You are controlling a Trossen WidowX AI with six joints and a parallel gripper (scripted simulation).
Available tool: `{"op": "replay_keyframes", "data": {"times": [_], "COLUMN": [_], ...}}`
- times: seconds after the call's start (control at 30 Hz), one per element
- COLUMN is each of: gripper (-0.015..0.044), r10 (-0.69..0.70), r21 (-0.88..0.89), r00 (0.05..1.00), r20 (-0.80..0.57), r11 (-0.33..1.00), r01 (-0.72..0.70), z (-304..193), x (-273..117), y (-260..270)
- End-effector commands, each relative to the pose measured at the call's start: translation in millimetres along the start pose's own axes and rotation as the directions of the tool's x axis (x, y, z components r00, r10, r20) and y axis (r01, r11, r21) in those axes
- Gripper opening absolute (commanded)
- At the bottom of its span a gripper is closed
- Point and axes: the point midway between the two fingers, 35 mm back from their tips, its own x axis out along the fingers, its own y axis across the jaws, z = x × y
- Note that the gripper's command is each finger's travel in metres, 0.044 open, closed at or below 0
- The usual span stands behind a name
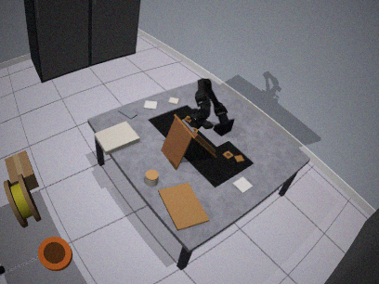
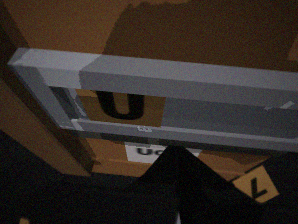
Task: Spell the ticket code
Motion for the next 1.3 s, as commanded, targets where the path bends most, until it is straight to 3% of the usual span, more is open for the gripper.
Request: {"op": "replay_keyframes", "data": {"times": [0.0,1.27], "gripper": [0.0,0.0], "r10": [0.005,0.004], "r21": [0.005,0.006], "r00": [1.0,1.0], "r20": [-0.003,-0.002], "r11": [1.0,1.0], "r01": [-0.005,-0.004], "z": [2.7,15.9], "x": [1.1,15.2], "y": [-0.2,-1.2]}}
